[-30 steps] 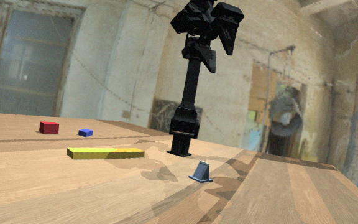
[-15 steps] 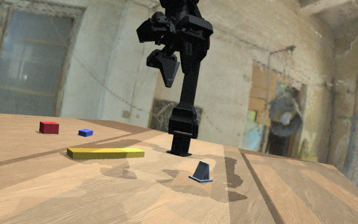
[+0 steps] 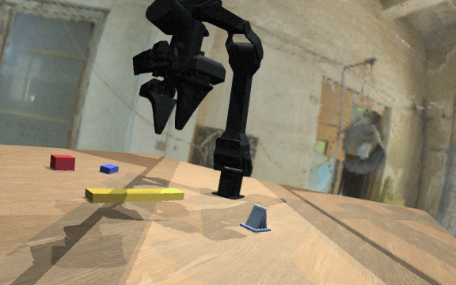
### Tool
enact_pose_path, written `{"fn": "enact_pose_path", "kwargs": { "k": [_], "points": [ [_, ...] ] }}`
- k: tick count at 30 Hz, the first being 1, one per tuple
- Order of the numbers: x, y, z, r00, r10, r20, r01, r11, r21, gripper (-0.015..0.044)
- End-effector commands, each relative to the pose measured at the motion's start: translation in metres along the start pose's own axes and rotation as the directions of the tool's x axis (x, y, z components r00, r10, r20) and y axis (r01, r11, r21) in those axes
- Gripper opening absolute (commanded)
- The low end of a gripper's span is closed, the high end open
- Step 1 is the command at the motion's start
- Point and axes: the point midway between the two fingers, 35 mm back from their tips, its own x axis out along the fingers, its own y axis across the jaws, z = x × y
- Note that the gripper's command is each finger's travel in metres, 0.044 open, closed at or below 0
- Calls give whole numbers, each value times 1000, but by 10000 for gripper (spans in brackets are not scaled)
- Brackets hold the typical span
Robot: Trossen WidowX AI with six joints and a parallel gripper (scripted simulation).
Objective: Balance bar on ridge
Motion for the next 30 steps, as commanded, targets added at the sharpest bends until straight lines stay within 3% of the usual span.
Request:
{"fn": "enact_pose_path", "kwargs": {
  "k": [1,14,21,30],
  "points": [
    [15,-23,7,998,-56,-21,55,997,-60,315],
    [46,-98,19,976,-197,-91,166,949,-268,315],
    [51,-102,19,975,-203,-95,169,945,-279,315],
    [91,-111,15,975,-203,-95,169,945,-279,315]
  ]
}}
